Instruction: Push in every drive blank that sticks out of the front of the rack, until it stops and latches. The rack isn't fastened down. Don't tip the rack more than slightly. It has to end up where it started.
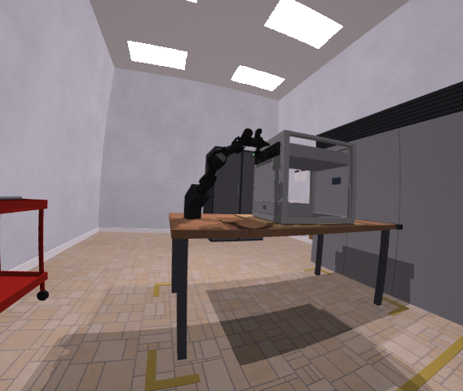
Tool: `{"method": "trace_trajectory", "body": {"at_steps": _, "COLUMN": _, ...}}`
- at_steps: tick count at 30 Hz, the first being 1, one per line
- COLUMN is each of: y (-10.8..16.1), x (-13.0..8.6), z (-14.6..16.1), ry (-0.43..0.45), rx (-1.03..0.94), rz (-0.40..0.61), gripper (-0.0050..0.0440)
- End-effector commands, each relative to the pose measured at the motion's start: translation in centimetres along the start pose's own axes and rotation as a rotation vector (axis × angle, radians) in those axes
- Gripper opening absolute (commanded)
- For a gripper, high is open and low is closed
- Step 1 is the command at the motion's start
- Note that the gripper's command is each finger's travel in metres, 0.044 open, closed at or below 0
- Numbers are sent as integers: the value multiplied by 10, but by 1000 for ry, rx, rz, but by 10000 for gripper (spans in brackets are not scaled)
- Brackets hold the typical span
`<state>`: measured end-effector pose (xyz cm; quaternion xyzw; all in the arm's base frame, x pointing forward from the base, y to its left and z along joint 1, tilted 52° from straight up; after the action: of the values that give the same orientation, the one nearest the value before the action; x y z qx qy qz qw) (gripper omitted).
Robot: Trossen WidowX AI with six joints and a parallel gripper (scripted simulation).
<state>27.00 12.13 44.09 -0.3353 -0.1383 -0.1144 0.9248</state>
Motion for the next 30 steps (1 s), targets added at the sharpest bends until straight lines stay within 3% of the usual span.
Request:
{"method": "trace_trajectory", "body": {"at_steps": 1, "y": 2, "x": 5, "z": 2, "ry": -2, "rx": -2, "rz": 3, "gripper": -50}}
{"method": "trace_trajectory", "body": {"at_steps": 30, "y": 1, "x": 19, "z": 2, "ry": -2, "rx": -2, "rz": 3, "gripper": -50}}
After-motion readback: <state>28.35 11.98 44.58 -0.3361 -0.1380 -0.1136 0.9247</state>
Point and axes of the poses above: the point midway between the two fingers, 35 mm back from their tips, its own x axis out along the fingers, its own z axis across the jaws, y = z × x, the point moved 1 cm from there along -x, back along the fingers, and after that the axes turned 11 degrees about x, right-handed, at the moved point
